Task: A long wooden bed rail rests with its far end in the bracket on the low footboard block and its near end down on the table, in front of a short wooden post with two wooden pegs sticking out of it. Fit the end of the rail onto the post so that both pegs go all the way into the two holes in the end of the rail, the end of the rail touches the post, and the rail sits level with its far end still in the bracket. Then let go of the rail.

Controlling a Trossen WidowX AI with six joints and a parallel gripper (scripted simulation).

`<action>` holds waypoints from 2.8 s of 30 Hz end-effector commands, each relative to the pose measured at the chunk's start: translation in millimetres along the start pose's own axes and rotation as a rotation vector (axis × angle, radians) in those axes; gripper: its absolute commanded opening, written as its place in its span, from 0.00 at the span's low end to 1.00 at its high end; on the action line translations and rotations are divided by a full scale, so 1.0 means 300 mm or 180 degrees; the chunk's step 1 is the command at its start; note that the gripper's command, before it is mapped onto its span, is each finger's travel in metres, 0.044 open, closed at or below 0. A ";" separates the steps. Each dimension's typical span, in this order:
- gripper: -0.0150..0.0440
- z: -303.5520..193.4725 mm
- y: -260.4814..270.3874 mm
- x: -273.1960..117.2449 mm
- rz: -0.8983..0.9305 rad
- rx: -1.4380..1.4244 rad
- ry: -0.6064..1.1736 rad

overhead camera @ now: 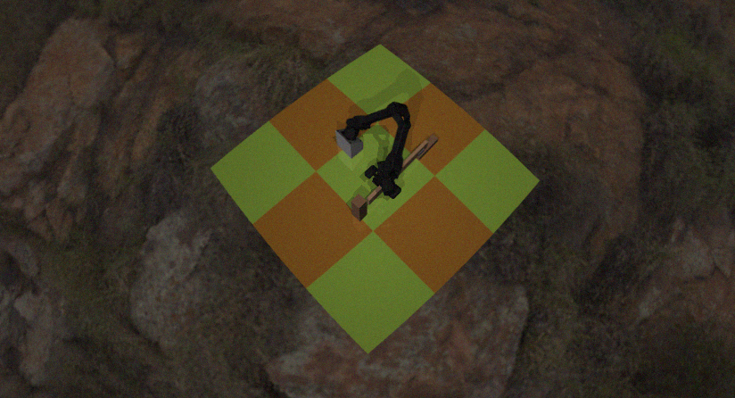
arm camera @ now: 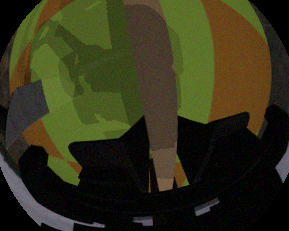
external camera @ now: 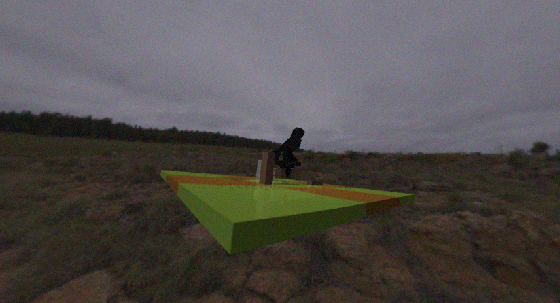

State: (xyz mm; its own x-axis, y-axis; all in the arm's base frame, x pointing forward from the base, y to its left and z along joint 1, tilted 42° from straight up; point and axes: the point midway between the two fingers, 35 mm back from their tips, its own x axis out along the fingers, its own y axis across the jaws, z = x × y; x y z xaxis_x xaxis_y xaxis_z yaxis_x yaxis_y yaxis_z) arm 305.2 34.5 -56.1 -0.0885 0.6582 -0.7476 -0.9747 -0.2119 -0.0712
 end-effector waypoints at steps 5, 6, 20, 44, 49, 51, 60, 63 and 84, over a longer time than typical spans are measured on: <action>0.25 -0.001 -0.002 0.000 -0.0015 0.0000 0.0005; 0.25 -0.001 -0.002 0.000 -0.0015 0.0000 0.0005; 0.25 -0.001 -0.001 -0.005 -0.0015 0.0000 0.0006; 0.25 -0.001 -0.002 -0.005 -0.0015 0.0000 0.0006; 0.25 -0.001 -0.003 -0.002 -0.0015 0.0000 0.0006; 0.25 -0.001 -0.003 -0.002 -0.0015 0.0000 0.0005; 0.25 -0.006 -0.001 0.000 -0.0015 0.0000 0.0006; 0.25 -0.009 0.000 0.000 -0.0015 0.0000 0.0006; 0.25 -0.029 -0.001 -0.009 -0.0015 -0.0001 0.0008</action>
State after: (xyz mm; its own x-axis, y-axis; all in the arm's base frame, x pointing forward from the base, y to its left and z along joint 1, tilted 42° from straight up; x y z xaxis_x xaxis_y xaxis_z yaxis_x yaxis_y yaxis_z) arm 305.2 29.9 -60.2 -0.0907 0.6572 -0.7482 -0.9746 -0.2130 -0.0690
